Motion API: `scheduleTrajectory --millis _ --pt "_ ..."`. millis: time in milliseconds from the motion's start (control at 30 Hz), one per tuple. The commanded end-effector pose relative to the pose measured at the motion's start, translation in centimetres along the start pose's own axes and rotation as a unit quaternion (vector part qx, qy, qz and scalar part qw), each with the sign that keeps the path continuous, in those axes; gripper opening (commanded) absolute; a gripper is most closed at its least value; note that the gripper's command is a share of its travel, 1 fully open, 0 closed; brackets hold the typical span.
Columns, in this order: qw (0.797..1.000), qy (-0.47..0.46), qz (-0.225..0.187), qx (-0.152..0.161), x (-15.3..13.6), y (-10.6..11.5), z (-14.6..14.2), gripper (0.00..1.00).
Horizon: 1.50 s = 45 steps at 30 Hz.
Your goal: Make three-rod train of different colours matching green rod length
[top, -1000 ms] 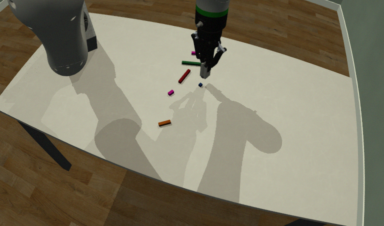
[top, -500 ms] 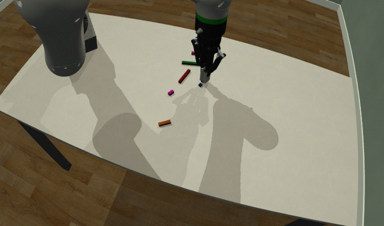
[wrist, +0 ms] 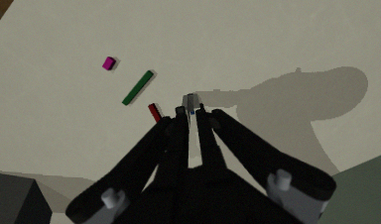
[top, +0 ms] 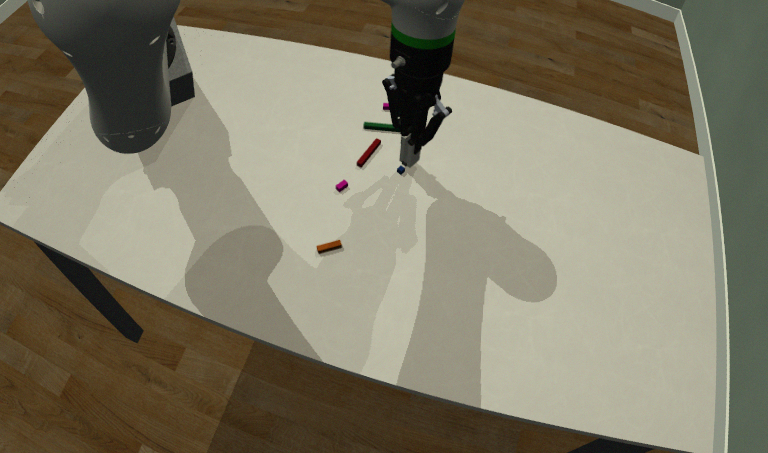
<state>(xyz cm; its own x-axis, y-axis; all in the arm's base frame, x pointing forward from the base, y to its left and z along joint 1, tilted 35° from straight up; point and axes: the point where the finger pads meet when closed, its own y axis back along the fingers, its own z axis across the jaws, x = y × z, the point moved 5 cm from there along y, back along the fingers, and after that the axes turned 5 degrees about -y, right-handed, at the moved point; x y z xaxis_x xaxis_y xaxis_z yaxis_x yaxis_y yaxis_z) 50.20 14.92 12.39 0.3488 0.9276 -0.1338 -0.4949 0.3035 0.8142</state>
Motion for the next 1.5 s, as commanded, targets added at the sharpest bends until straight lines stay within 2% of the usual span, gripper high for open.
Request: scheduleTrajectory --millis 0,667,1467 --pt "1.0 0.0 0.0 0.0 0.0 0.0 0.0 0.03" --pt "1.0 0.0 0.0 0.0 0.0 0.0 0.0 0.03" --pt "1.0 0.0 0.0 0.0 0.0 -1.2 0.0 0.03"
